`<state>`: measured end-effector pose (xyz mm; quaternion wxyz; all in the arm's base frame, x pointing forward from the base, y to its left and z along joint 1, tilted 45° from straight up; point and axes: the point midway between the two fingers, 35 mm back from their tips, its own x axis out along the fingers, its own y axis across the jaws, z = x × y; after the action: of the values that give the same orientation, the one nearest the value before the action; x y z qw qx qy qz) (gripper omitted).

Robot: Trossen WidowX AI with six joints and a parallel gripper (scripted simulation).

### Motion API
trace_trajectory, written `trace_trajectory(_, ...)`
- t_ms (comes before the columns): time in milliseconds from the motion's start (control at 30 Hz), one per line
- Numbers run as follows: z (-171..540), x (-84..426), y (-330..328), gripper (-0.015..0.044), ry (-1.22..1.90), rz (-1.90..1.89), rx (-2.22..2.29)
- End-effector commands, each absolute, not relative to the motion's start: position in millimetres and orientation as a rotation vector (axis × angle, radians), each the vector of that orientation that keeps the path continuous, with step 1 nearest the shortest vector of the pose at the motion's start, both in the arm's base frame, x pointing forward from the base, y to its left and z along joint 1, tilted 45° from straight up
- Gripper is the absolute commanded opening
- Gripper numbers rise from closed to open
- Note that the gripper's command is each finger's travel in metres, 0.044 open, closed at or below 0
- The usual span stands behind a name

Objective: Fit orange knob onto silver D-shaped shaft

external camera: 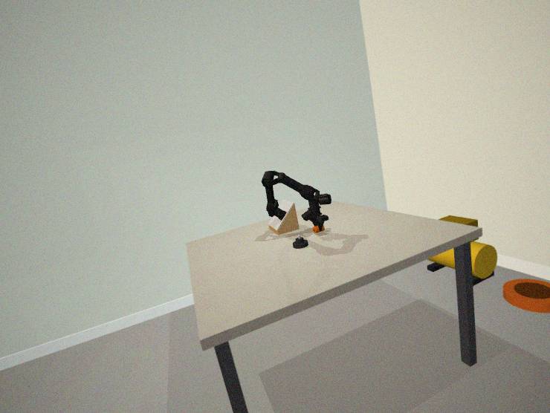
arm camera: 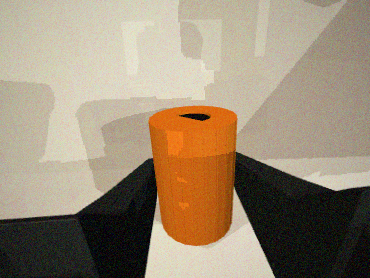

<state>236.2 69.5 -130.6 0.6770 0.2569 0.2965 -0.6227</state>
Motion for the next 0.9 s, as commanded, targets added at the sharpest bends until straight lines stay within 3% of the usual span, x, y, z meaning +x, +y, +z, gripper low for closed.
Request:
trace_trajectory(0,-134.4,234.7,64.4,0.0179,0.666,-1.404,0.568)
trace_trajectory(100,-134.4,234.7,64.4,0.0179,0.666,-1.404,0.568)
trace_trajectory(200,-133.2,234.8,65.8,0.0258,0.666,-1.405,0.572)
trace_trajectory(867,-133.2,234.8,65.8,0.0260,0.666,-1.405,0.572)
